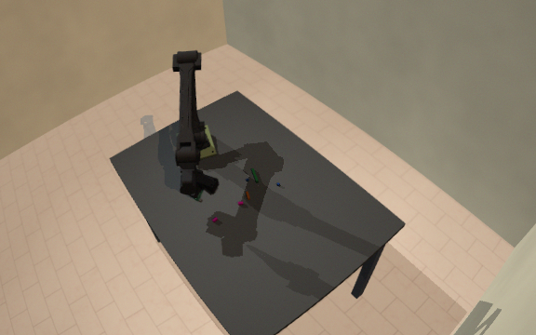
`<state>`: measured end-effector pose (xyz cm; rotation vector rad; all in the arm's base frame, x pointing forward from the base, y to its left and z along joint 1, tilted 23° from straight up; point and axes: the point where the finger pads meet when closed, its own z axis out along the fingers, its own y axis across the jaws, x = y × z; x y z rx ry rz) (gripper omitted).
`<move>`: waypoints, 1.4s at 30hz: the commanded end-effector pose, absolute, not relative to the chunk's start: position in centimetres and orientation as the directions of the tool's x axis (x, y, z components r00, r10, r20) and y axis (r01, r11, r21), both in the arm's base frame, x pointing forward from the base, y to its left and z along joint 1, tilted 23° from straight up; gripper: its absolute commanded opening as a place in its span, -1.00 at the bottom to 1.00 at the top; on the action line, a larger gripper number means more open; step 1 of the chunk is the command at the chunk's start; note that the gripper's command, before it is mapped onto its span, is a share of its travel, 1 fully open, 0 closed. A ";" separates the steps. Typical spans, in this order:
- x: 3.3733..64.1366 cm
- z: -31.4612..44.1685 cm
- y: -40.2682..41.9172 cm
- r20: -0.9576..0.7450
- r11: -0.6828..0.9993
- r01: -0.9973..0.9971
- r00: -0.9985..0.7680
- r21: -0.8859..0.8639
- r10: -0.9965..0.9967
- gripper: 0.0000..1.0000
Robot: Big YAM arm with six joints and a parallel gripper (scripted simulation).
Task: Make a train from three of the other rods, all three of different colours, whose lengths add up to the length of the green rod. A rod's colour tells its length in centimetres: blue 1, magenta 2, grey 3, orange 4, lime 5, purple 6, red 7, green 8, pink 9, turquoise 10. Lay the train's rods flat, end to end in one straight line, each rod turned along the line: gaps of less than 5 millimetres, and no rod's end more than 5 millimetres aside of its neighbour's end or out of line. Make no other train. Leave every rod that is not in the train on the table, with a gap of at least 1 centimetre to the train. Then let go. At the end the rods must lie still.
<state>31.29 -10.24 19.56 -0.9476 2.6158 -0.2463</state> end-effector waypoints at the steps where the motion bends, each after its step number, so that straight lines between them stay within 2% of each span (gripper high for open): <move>1: 32.0 22.3 -10.9 -0.288 0.751 -0.572 -0.697 -0.329 -0.657 -0.91; 12: 33.4 22.2 -9.4 -0.261 0.706 -0.628 -0.658 -0.327 -0.707 -0.91; 21: 35.9 22.0 -3.5 -0.172 0.514 -0.783 -0.486 -0.350 -0.857 -0.91; 24: 36.7 21.8 -0.3 -0.127 0.405 -0.841 -0.386 -0.358 -0.914 -0.91; 27: 36.7 21.8 -0.3 -0.128 0.405 -0.841 -0.386 -0.359 -0.914 -0.91; 30: 37.4 21.7 3.4 -0.079 0.279 -0.887 -0.269 -0.368 -0.960 -0.91; 34: 37.1 22.9 3.3 -0.092 0.280 -0.874 -0.266 -0.397 -0.960 -0.91; 37: 37.6 21.6 7.3 -0.028 0.142 -0.916 -0.142 -0.374 -0.989 -0.91; 42: 37.6 21.6 9.2 -0.002 0.074 -0.924 -0.079 -0.375 -0.997 -0.91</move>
